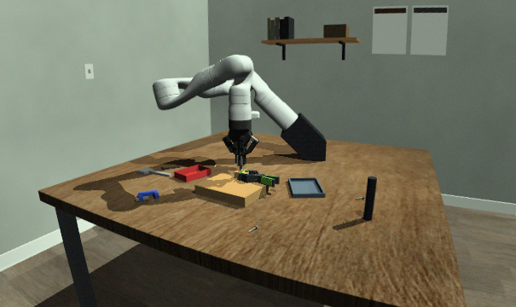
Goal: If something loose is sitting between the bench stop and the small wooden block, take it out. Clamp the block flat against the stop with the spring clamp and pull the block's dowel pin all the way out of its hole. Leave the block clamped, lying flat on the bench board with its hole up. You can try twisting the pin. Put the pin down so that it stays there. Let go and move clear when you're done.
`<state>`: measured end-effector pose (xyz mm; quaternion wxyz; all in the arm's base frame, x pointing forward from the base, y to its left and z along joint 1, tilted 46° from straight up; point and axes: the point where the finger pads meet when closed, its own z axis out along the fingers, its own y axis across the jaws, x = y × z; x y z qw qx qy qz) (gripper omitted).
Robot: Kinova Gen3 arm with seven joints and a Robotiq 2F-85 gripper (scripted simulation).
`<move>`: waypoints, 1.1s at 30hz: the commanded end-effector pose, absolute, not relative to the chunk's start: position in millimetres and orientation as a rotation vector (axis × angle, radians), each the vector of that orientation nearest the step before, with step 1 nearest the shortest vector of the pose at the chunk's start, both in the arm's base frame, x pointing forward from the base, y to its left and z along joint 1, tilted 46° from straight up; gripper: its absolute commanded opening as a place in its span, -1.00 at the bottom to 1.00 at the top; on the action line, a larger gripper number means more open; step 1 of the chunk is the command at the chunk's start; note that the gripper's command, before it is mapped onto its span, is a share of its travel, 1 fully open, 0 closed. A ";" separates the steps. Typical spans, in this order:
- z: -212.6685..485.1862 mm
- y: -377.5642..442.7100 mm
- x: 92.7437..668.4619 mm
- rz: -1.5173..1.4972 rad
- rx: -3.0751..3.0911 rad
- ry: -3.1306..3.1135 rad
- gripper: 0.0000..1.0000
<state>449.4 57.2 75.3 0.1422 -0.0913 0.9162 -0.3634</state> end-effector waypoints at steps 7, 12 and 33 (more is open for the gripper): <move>77.1 59.0 448.9 -1.024 -0.168 2.631 -0.80; 77.8 59.8 448.5 -1.009 -0.108 2.622 -0.80; 95.3 75.8 440.3 -0.994 -0.049 2.613 -0.80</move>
